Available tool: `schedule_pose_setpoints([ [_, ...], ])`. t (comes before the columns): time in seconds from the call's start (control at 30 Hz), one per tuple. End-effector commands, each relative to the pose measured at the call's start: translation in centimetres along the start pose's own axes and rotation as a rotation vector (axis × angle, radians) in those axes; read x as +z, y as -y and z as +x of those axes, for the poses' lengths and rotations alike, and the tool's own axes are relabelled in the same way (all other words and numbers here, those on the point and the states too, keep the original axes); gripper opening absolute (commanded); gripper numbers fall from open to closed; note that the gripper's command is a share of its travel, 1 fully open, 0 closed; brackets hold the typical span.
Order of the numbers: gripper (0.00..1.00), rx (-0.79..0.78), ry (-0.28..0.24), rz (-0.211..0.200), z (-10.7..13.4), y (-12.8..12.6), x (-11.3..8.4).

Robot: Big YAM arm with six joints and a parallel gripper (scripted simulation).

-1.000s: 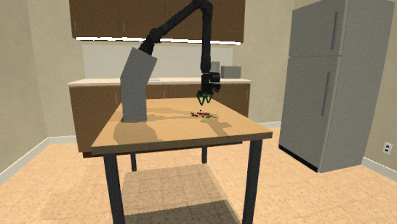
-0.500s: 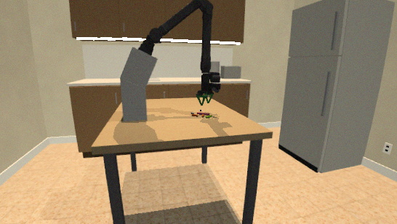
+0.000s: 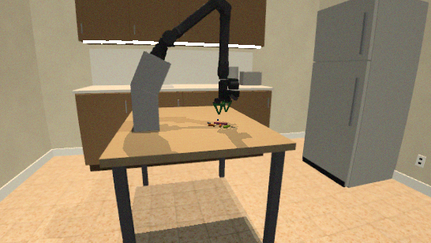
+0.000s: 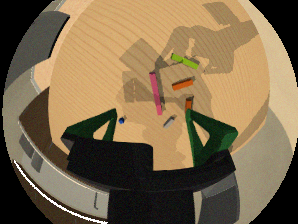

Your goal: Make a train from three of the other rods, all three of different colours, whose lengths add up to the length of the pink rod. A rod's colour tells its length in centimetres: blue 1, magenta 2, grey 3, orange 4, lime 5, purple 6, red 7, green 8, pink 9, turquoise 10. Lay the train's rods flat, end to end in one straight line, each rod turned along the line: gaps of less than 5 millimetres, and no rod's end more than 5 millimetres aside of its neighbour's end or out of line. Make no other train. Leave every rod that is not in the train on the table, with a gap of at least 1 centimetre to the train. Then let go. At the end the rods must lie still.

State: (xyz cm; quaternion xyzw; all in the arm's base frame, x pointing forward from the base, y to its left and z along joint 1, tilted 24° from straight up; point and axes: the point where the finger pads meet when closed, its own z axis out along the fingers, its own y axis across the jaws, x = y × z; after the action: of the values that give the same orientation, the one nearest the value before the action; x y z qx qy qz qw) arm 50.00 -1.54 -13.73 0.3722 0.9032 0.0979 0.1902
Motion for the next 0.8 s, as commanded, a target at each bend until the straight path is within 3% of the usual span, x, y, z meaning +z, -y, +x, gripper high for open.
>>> schedule_pose_setpoints([
  [0.0,1.0,0.026,-0.007,0.012,-0.3,0.7,0.1],
  [0.5,1.0,0.019,-0.007,0.011,-0.2,0.7,0.1],
  [0.77,1.0,-0.259,-0.003,0.007,2.0,2.9,0.4],
])
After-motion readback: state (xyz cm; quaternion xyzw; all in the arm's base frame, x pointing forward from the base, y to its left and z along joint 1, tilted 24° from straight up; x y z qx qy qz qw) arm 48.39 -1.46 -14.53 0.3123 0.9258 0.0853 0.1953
